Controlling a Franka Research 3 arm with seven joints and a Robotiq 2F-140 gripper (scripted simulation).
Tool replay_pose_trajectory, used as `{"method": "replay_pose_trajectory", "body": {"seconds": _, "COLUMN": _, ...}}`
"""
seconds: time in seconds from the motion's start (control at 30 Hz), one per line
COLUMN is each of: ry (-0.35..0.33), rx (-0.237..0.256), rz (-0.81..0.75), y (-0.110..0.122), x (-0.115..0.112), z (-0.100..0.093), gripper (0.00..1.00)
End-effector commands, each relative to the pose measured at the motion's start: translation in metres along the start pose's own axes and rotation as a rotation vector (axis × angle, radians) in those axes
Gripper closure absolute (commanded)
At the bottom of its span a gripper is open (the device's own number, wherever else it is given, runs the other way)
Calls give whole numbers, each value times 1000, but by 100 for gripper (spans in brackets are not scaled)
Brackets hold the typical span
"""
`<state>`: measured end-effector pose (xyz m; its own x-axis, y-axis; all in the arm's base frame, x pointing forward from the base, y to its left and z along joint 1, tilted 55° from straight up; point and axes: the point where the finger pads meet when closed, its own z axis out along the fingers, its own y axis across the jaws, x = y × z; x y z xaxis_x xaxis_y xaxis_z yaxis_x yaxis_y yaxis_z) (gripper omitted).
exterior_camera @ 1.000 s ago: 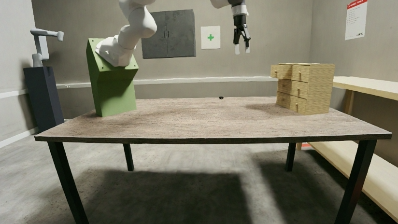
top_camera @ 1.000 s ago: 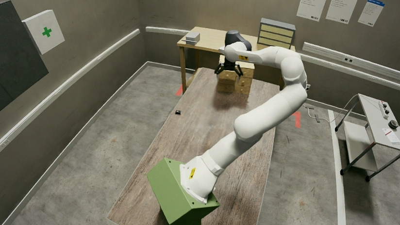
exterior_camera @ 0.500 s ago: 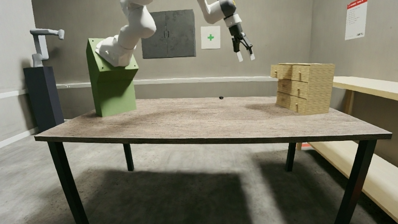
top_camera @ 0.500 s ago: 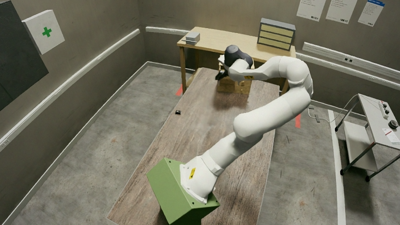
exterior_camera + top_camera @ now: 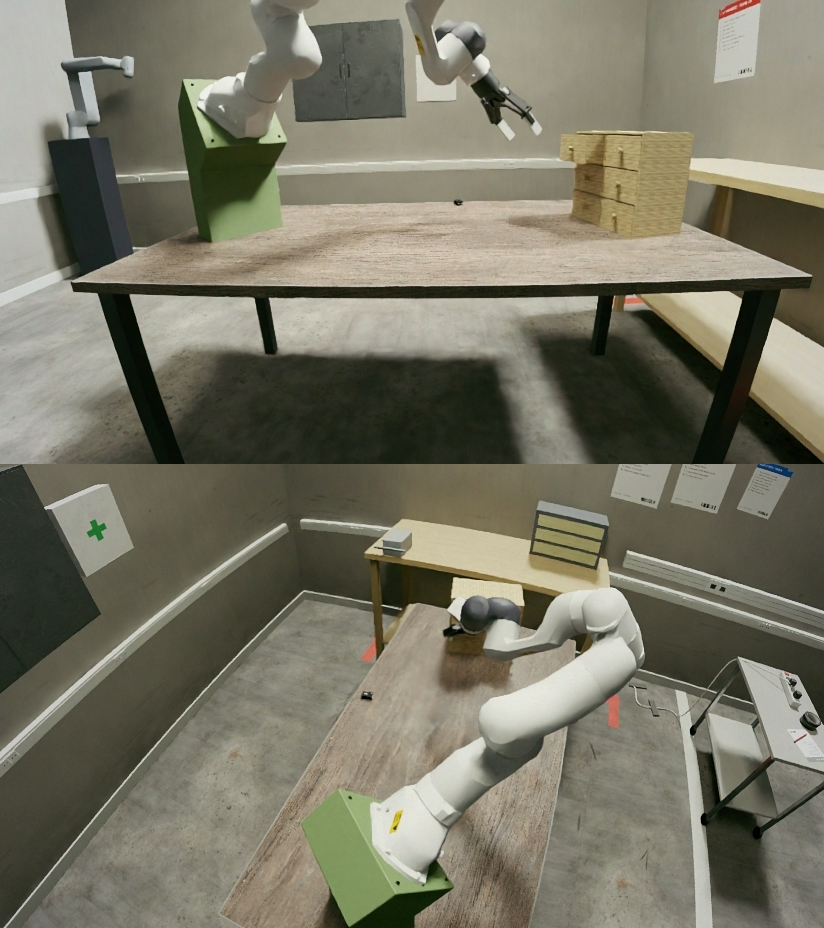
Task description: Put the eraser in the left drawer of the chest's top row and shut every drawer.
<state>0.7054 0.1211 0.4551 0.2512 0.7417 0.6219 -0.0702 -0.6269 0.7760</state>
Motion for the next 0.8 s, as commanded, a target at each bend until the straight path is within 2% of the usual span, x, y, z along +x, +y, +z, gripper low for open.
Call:
{"method": "replay_pose_trajectory", "body": {"seconds": 0.0, "ry": 193, "rx": -16, "rz": 183, "y": -6, "x": 12, "z": 10, "gripper": 0}}
{"method": "replay_pose_trajectory", "body": {"seconds": 0.13, "ry": 257, "rx": -22, "rz": 183, "y": -5, "x": 13, "z": 19, "gripper": 0}}
{"method": "replay_pose_trajectory", "body": {"seconds": 0.2, "ry": 257, "rx": -22, "rz": 183, "y": -5, "x": 13, "z": 19, "gripper": 0}}
{"method": "replay_pose_trajectory", "body": {"seconds": 0.37, "ry": 310, "rx": -27, "rz": 182, "y": -5, "x": 13, "z": 26, "gripper": 0}}
{"method": "replay_pose_trajectory", "body": {"seconds": 0.67, "ry": 334, "rx": -28, "rz": 182, "y": -5, "x": 13, "z": 30, "gripper": 0}}
{"method": "replay_pose_trajectory", "body": {"seconds": 0.7, "ry": 334, "rx": -28, "rz": 182, "y": -5, "x": 13, "z": 30, "gripper": 90}}
{"method": "replay_pose_trajectory", "body": {"seconds": 0.77, "ry": 334, "rx": -28, "rz": 182, "y": -5, "x": 13, "z": 30, "gripper": 90}}
